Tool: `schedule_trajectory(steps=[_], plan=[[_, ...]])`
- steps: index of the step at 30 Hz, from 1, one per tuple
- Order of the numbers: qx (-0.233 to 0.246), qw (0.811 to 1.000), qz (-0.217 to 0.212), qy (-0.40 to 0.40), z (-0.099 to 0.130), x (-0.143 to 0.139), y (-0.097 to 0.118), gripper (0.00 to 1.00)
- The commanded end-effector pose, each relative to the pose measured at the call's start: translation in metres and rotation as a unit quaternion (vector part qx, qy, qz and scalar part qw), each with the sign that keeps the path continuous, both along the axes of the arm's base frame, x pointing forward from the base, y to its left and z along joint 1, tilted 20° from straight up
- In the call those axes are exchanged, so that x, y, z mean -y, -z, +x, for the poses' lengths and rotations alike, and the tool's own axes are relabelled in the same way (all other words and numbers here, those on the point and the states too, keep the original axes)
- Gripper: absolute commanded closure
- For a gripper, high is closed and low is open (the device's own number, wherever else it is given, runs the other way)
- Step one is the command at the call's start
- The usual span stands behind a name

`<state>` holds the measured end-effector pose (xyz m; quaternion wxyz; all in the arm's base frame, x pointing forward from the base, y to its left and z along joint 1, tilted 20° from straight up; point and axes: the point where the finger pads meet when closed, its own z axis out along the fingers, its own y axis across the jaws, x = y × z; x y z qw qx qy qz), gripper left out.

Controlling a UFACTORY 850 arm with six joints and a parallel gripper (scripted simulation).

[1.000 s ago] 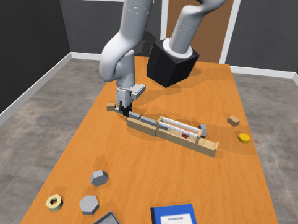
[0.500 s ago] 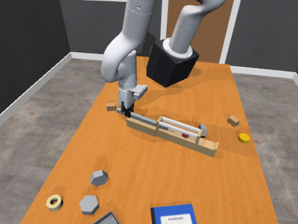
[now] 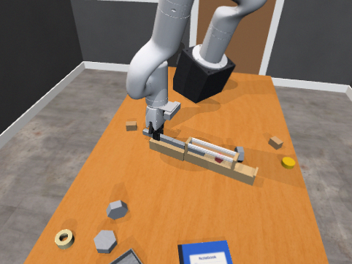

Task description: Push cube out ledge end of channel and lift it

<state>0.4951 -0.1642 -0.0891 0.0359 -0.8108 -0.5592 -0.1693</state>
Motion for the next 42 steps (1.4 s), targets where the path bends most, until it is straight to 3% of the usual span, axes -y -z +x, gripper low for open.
schedule_trajectory(steps=[1,19,42], plan=[[0.001,1.0,-0.001,0.0,0.006,-0.014,-0.006,1.0],[0.001,1.0,-0.001,0.0,0.022,-0.057,-0.021,1.0],[0.001,1.0,-0.001,0.0,0.034,-0.092,-0.034,1.0]])
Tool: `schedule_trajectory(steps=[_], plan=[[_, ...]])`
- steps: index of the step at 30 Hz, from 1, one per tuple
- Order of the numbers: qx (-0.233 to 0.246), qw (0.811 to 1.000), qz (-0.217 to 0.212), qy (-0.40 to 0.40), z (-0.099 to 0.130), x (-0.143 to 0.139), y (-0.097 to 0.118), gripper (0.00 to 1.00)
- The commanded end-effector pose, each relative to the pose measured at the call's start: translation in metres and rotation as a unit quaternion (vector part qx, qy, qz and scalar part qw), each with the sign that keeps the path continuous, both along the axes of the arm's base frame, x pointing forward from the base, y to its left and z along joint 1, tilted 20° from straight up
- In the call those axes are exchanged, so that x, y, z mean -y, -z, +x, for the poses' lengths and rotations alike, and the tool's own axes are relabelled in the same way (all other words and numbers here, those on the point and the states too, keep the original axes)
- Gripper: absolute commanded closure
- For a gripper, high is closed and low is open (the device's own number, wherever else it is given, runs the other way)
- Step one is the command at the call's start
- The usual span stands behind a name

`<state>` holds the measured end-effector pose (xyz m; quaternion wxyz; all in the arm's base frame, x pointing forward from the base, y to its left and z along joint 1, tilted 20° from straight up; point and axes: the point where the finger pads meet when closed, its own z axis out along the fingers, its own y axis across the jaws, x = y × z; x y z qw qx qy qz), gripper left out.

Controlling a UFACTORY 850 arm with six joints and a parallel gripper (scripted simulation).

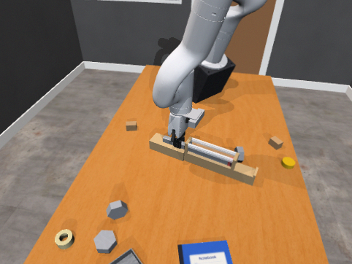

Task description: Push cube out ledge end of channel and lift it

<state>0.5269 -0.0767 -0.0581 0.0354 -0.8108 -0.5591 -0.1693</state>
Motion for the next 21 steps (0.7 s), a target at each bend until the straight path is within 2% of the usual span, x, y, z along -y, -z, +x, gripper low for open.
schedule_trajectory(steps=[1,21], plan=[[0.001,1.0,0.0,0.0,0.0031,-0.006,-0.0029,1.0],[0.001,1.0,0.0,0.0,0.0051,-0.0116,-0.0049,1.0]])
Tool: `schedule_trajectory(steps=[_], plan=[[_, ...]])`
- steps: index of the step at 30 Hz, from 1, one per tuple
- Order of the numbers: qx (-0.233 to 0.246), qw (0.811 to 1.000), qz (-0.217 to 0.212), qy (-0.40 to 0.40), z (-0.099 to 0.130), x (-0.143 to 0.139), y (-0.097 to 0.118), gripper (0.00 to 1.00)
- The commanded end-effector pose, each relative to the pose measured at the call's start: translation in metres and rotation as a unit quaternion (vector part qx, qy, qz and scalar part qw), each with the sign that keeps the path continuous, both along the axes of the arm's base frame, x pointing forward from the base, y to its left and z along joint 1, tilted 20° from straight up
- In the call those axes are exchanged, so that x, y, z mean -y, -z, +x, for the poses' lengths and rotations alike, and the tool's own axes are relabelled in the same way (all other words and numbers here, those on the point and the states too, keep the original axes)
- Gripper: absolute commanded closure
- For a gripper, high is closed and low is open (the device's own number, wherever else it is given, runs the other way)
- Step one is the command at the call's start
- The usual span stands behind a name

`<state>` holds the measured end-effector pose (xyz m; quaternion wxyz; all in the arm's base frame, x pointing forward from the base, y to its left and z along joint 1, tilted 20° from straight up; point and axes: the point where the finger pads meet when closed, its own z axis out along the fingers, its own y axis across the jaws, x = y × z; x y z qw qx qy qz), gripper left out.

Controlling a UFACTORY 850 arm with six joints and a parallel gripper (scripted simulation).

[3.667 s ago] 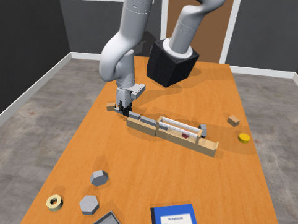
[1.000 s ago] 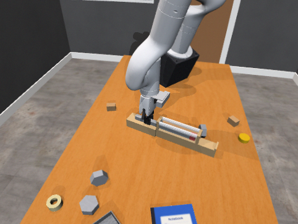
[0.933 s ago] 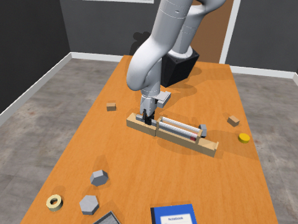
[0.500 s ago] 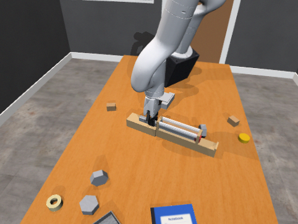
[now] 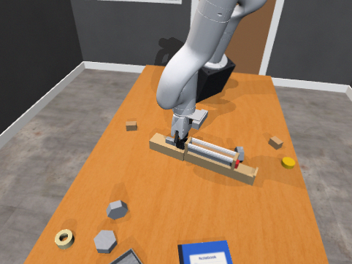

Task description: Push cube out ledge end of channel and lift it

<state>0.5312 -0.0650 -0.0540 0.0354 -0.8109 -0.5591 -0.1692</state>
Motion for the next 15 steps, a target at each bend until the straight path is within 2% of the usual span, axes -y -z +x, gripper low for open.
schedule_trajectory(steps=[1,9,10,15], plan=[[0.001,1.0,0.0,0.0,0.0008,0.0001,-0.0007,1.0],[0.001,1.0,0.0,0.0,0.0008,0.0001,-0.0007,1.0],[0.001,1.0,0.0,0.0,0.0008,0.0001,-0.0007,0.61],[0.001,1.0,0.0,0.0,0.0008,0.0001,-0.0007,0.61]])
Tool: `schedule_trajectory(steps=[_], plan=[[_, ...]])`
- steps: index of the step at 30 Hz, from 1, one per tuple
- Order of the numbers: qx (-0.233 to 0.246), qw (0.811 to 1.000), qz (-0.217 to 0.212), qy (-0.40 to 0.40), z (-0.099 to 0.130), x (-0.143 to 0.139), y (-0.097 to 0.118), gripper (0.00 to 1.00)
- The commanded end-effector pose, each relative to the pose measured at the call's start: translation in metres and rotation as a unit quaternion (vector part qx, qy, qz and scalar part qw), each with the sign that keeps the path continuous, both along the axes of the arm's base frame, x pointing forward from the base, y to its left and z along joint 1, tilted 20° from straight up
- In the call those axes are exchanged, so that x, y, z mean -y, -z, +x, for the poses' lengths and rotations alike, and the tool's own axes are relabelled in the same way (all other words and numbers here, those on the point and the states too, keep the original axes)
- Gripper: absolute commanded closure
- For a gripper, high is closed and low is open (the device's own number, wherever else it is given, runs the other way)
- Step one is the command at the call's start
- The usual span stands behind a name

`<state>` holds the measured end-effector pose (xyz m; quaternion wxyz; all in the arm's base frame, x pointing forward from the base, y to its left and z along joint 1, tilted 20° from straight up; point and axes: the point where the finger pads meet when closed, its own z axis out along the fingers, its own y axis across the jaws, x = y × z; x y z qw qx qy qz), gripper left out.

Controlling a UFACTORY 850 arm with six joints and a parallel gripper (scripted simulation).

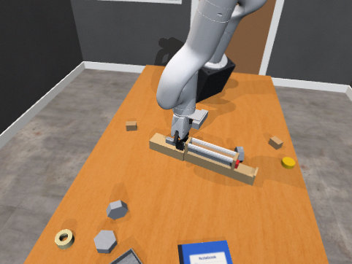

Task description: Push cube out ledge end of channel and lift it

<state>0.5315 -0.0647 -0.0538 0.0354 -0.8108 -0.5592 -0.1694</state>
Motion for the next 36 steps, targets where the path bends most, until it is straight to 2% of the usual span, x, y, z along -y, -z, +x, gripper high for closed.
schedule_trajectory(steps=[1,29,32,36], plan=[[0.001,1.0,0.0,0.0,0.001,0.0,0.0,0.61],[0.001,1.0,0.0,0.0,0.0,0.0,-0.001,0.61],[0.001,1.0,0.0,0.0,-0.003,0.004,-0.014,0.61],[0.001,1.0,0.0,0.0,-0.012,0.013,-0.049,0.61]])
